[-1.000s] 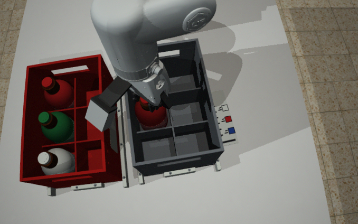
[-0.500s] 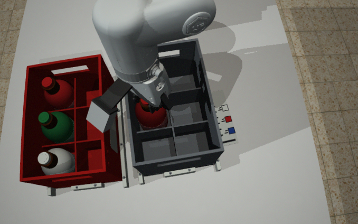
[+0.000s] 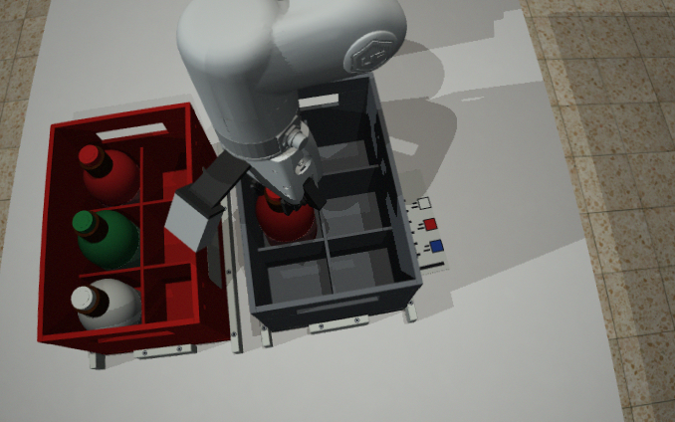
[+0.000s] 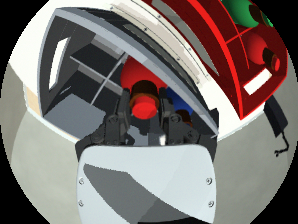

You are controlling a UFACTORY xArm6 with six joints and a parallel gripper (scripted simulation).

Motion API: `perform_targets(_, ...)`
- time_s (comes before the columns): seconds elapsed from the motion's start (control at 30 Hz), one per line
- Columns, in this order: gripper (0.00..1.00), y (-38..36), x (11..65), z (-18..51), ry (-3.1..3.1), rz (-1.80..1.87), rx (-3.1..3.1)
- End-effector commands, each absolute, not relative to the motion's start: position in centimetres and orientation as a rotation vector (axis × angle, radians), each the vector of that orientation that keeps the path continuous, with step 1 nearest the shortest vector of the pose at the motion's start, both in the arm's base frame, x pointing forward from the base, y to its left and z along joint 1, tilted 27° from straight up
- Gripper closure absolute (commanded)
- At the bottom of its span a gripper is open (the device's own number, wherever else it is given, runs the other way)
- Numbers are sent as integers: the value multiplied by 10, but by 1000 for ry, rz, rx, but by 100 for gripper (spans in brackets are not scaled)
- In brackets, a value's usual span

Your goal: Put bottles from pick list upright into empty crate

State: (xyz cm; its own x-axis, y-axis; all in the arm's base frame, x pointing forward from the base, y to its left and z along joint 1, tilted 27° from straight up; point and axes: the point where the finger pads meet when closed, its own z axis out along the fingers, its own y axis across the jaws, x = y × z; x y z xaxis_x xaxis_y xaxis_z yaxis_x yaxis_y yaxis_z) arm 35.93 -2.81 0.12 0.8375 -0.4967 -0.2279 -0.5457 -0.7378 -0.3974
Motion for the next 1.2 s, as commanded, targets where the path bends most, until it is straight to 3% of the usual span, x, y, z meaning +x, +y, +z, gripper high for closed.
perform_targets(0.0, 100, -28, 361, 0, 771, 142, -2561)
perform_targets(1.17, 100, -26, 361, -3, 771, 142, -2561)
